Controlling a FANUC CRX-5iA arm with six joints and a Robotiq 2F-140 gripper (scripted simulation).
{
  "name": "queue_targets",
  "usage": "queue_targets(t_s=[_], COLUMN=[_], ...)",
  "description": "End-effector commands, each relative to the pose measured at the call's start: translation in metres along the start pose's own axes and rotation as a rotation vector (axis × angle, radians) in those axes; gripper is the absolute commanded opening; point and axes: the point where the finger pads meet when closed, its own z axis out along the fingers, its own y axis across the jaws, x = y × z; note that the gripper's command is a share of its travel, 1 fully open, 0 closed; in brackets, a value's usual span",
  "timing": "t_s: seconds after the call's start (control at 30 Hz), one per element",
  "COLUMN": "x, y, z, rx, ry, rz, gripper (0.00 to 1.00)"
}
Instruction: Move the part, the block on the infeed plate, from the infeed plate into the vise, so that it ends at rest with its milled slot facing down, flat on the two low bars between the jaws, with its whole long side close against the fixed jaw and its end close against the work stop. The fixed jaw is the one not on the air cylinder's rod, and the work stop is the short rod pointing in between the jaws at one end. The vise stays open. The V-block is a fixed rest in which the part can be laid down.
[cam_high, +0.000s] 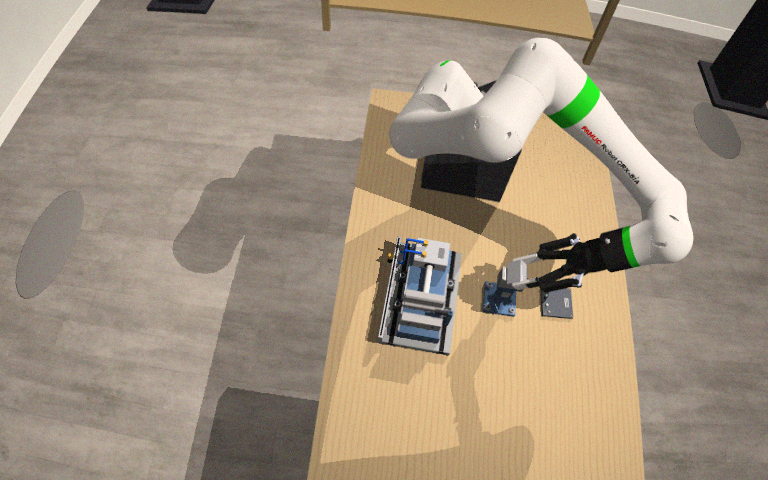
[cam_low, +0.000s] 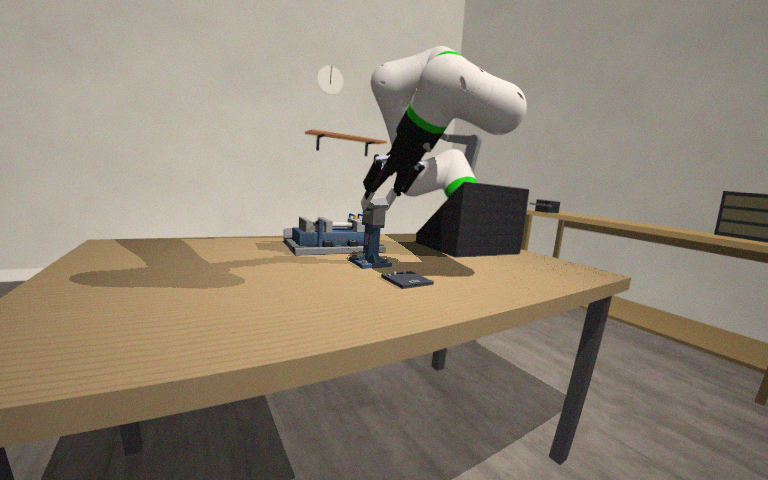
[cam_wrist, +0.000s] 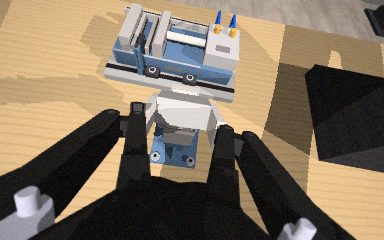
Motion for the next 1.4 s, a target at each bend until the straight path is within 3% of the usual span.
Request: queue_targets(t_s=[0.0, 1.37], x=[-0.0009, -0.0034], y=[-0.0001, -0.0001], z=[0.0007, 0.0033], rx=[0.0, 0.0], ry=[0.0, 0.0], rz=[0.0, 0.0], gripper=[0.0, 0.0])
